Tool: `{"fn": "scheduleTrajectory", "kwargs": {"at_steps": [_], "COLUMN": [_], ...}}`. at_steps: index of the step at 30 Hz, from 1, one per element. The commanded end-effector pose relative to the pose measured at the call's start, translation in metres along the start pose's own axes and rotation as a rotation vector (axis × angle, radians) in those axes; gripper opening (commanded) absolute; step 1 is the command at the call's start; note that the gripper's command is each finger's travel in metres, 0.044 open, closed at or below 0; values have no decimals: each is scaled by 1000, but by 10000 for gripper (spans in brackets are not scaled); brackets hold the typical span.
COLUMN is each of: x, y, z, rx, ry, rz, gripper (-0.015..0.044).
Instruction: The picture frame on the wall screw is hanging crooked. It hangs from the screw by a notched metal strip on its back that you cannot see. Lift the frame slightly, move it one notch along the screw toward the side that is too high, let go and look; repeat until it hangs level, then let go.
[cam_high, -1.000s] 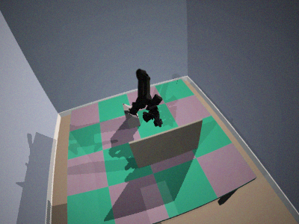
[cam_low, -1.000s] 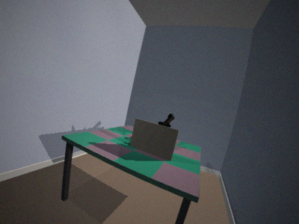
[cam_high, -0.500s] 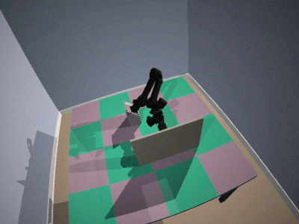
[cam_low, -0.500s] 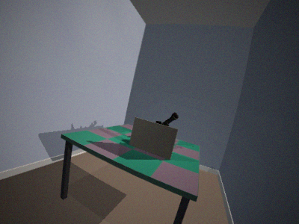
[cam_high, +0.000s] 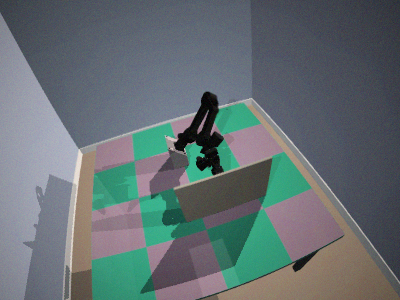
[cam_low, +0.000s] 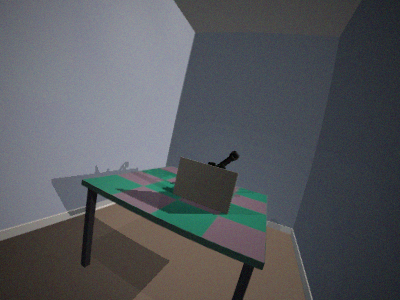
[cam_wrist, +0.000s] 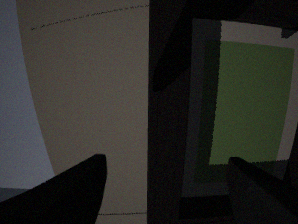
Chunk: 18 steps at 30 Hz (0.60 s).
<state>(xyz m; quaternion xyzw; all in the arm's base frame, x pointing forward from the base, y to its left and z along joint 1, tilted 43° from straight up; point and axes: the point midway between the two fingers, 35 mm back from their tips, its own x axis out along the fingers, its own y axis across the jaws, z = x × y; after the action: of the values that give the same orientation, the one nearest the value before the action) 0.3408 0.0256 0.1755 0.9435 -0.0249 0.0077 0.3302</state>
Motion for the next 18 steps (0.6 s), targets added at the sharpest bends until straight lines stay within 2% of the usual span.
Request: {"fn": "scheduleTrajectory", "kwargs": {"at_steps": [1, 18], "x": [3, 29], "y": [0, 0], "z": [-1, -1], "rx": [-1, -1], "ry": [3, 4], "rz": [-2, -1], "gripper": [260, 260]}}
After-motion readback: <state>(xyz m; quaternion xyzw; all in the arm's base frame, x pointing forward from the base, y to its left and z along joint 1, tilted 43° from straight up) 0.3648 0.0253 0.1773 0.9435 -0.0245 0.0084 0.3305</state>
